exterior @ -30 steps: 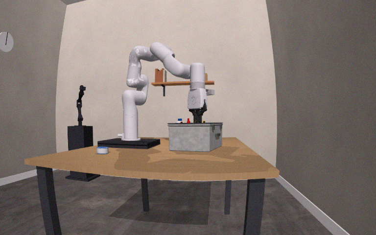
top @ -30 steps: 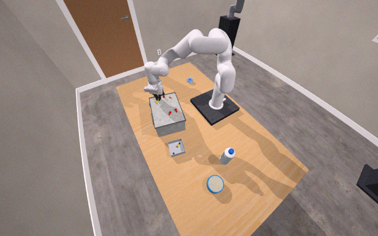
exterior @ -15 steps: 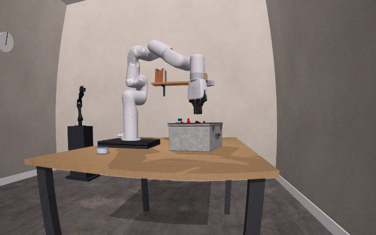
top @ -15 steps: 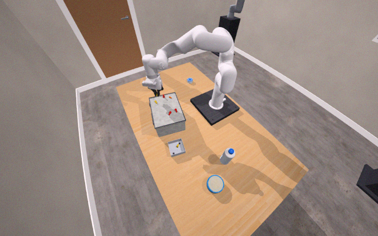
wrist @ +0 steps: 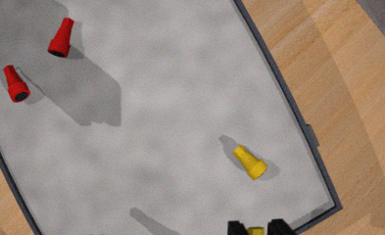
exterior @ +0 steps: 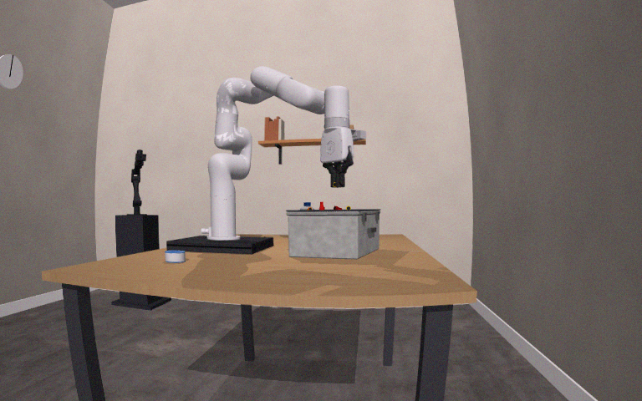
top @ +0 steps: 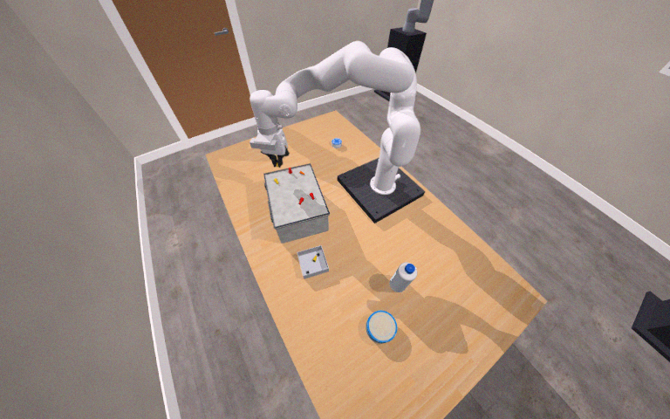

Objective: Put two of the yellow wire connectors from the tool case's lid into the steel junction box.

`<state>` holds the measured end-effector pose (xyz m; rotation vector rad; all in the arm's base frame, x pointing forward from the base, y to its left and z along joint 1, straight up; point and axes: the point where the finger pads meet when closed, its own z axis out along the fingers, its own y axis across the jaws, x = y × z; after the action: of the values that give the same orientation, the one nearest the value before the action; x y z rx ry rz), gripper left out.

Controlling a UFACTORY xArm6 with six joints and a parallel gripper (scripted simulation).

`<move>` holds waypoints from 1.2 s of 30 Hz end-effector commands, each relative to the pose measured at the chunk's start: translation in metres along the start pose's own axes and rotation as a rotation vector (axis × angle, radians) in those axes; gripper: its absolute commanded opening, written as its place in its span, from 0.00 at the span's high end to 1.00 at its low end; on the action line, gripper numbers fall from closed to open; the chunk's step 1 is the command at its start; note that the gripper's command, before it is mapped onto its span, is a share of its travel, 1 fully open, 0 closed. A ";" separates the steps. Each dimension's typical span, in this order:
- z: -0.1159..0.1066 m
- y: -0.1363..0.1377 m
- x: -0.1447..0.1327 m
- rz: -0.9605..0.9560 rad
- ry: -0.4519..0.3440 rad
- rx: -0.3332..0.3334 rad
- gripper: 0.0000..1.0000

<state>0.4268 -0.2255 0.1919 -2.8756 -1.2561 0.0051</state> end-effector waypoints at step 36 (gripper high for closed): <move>-0.002 -0.064 0.106 0.000 0.001 -0.005 0.97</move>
<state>0.4445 -0.1330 0.1922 -2.8739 -1.2578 0.0044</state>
